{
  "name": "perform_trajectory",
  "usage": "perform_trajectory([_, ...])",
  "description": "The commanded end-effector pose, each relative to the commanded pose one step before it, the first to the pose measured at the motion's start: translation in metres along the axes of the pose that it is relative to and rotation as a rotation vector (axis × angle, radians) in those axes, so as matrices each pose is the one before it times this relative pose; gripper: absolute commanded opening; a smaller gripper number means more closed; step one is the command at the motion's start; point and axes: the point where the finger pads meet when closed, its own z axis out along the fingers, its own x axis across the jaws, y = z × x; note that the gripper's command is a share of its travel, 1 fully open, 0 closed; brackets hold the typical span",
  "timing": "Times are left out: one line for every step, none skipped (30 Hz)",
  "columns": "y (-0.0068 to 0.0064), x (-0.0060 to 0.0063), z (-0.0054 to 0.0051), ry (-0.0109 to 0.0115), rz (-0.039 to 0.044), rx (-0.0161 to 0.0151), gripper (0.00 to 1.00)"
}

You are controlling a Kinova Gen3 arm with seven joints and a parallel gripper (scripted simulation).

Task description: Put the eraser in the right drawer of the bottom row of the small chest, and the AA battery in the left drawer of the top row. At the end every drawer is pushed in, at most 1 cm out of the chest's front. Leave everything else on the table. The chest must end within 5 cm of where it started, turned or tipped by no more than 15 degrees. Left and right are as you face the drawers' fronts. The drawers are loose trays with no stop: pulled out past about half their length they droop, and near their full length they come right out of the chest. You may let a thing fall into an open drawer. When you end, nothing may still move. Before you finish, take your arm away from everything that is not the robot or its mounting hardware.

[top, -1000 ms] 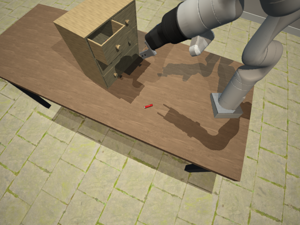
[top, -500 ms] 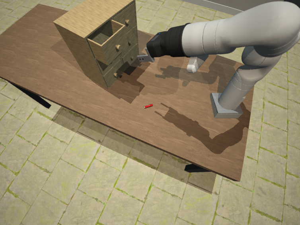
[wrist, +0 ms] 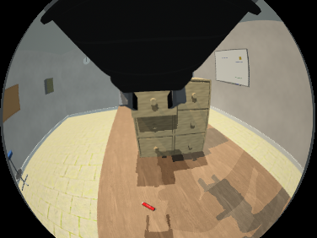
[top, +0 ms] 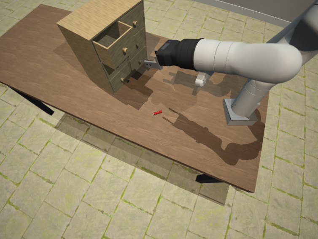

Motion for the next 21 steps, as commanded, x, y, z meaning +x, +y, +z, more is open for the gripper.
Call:
perform_trajectory([-0.00140,-0.00272,0.00238,-0.01037,-0.01763,-0.02551,1.00])
perform_trajectory([-0.00025,0.00012,0.00038,0.00071,0.00003,-0.00551,1.00])
perform_trajectory([-0.00023,0.00012,0.00033,0.00074,0.00003,-0.00496,1.00])
perform_trajectory([-0.00020,0.00012,0.00029,0.00074,0.00003,-0.00443,1.00])
perform_trajectory([-0.00018,0.00011,0.00025,0.00072,0.00003,-0.00391,1.00])
perform_trajectory([-0.00016,0.00011,0.00021,0.00067,0.00003,-0.00342,1.00])
perform_trajectory([-0.00014,0.00010,0.00018,0.00062,0.00002,-0.00296,1.00])
perform_trajectory([-0.00012,0.00009,0.00015,0.00055,0.00002,-0.00251,1.00])
perform_trajectory([-0.00010,0.00008,0.00013,0.00048,0.00002,-0.00210,1.00])
perform_trajectory([-0.00008,0.00006,0.00010,0.00041,0.00002,-0.00172,1.00])
perform_trajectory([-0.00006,0.00005,0.00008,0.00033,0.00001,-0.00136,1.00])
perform_trajectory([-0.00005,0.00004,0.00006,0.00026,0.00001,-0.00105,1.00])
perform_trajectory([-0.00004,0.00003,0.00004,0.00019,0.00001,-0.00077,1.00])
perform_trajectory([0.00000,0.00000,0.00000,0.00000,0.00000,0.00000,1.00])
perform_trajectory([0.00000,0.00000,0.00000,0.00000,0.00000,0.00000,1.00])
perform_trajectory([-0.00002,0.00002,0.00003,0.00013,0.00001,-0.00052,1.00])
perform_trajectory([-0.00002,0.00001,0.00002,0.00008,0.00000,-0.00032,1.00])
perform_trajectory([-0.00001,0.00001,0.00001,0.00004,0.00000,-0.00017,1.00])
perform_trajectory([0.00000,0.00000,0.00000,0.00002,0.00000,-0.00006,1.00])
perform_trajectory([0.00000,0.00000,0.00000,0.00000,0.00000,-0.00001,1.00])
perform_trajectory([0.00000,0.00000,0.00000,0.00000,0.00000,0.00000,0.00])
